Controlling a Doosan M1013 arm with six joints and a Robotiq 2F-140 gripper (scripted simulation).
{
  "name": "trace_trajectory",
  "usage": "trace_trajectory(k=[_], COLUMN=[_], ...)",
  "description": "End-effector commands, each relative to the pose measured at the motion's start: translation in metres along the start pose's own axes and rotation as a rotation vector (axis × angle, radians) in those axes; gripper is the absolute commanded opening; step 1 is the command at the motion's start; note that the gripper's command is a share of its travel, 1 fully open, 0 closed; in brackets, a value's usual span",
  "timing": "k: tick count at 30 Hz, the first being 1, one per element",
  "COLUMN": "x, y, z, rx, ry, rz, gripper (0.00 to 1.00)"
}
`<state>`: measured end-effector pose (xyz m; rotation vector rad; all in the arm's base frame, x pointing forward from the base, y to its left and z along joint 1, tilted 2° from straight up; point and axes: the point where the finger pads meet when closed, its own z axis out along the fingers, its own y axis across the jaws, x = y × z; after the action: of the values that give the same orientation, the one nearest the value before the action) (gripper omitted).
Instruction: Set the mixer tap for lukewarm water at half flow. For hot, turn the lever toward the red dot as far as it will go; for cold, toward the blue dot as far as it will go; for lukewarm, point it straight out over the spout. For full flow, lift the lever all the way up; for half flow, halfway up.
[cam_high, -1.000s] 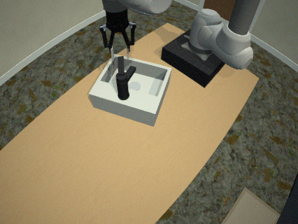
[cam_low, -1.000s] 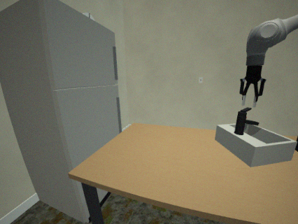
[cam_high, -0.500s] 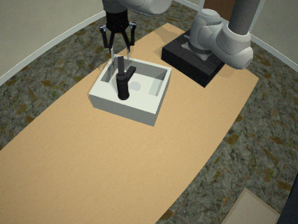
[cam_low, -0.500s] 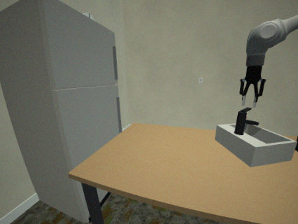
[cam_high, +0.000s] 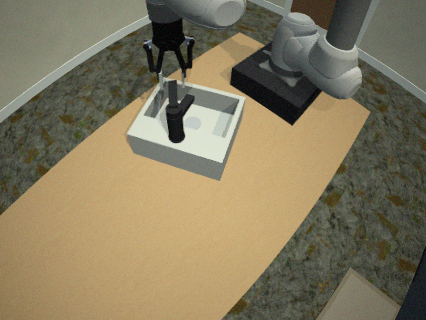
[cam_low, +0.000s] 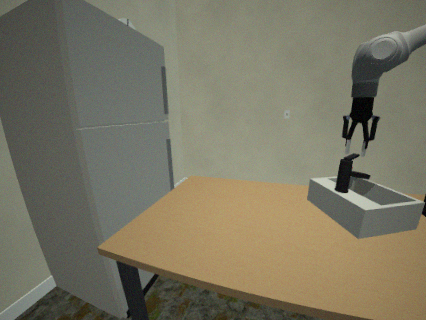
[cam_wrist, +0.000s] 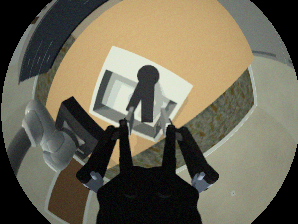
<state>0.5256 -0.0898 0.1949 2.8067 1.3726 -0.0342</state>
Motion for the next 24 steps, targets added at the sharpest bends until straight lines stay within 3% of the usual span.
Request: trace_trajectory(k=[1,24], x=[0.000,0.000], y=[0.000,0.000], z=[0.003,0.028], rx=[0.000,0.000], ry=[0.000,0.000], rz=[0.000,0.000], gripper=[0.37,0.37])
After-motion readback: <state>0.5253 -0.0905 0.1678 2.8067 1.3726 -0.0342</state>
